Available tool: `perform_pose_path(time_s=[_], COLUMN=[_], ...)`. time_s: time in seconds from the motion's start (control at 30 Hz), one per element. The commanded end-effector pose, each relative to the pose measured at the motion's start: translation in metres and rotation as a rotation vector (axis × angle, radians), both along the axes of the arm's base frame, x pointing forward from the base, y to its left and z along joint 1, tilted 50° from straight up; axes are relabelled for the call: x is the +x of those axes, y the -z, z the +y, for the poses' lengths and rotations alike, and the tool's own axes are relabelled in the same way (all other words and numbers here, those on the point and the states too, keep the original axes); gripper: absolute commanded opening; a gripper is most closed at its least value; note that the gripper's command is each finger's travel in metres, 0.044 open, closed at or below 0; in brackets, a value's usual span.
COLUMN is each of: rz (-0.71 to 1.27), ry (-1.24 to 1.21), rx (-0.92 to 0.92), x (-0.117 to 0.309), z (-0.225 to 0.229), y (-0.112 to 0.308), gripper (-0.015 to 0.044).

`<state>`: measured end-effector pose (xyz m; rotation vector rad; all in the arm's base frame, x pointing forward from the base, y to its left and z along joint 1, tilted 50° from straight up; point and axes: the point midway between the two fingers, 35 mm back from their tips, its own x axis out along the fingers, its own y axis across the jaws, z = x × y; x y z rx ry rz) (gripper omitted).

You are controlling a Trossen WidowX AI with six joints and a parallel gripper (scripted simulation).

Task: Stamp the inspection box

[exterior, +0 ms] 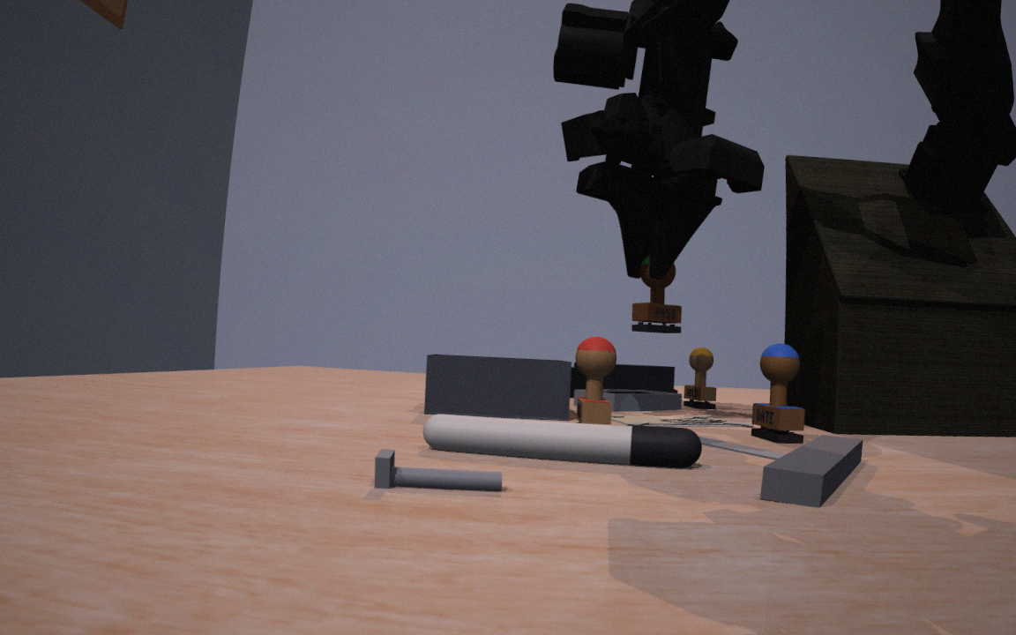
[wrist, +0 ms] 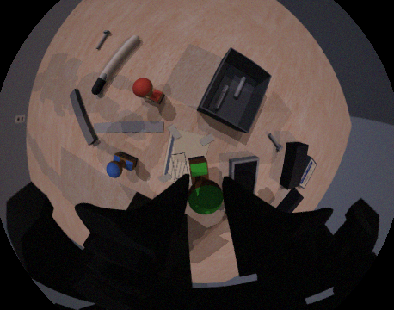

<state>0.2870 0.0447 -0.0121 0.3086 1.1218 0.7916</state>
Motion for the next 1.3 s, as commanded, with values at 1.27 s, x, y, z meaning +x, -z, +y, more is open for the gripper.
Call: perform_pose_path(time_s=[1.27], rz=[-0.010], ry=[-0.003], rx=[-0.001], x=[0.099], z=[-0.035], y=[0.054], gripper=[0.0000])
